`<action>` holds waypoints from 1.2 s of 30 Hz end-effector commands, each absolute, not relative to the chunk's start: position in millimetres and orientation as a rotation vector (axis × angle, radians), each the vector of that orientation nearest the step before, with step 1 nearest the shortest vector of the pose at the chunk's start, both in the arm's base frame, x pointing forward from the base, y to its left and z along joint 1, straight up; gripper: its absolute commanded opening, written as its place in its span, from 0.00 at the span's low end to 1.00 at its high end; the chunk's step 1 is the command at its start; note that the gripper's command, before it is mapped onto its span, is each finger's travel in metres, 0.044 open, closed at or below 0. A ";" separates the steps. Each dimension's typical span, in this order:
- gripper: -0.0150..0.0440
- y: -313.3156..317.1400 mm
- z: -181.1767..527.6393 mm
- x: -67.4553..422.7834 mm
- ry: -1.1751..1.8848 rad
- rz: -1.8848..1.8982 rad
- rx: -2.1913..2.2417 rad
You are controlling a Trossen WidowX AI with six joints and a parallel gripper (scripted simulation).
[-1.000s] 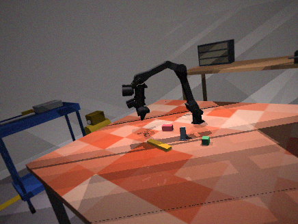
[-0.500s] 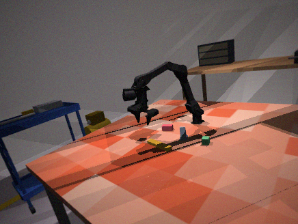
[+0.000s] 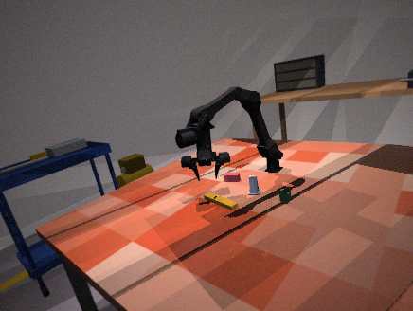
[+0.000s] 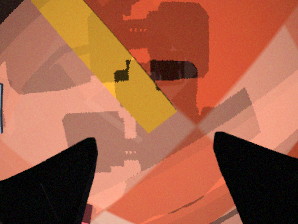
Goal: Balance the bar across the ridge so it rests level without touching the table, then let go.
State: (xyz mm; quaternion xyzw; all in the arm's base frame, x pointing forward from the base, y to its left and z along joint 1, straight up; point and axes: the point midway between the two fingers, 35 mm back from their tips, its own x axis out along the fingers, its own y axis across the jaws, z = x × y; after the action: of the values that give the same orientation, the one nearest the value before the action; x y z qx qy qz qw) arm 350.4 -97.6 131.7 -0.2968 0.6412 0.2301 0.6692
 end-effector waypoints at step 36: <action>0.79 -15.8 70.8 367.7 1.254 1.065 -1.106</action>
State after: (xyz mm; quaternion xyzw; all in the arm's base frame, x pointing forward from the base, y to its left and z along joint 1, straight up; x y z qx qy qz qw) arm 369.2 -16.6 75.9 -0.4680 0.5296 0.4445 0.5504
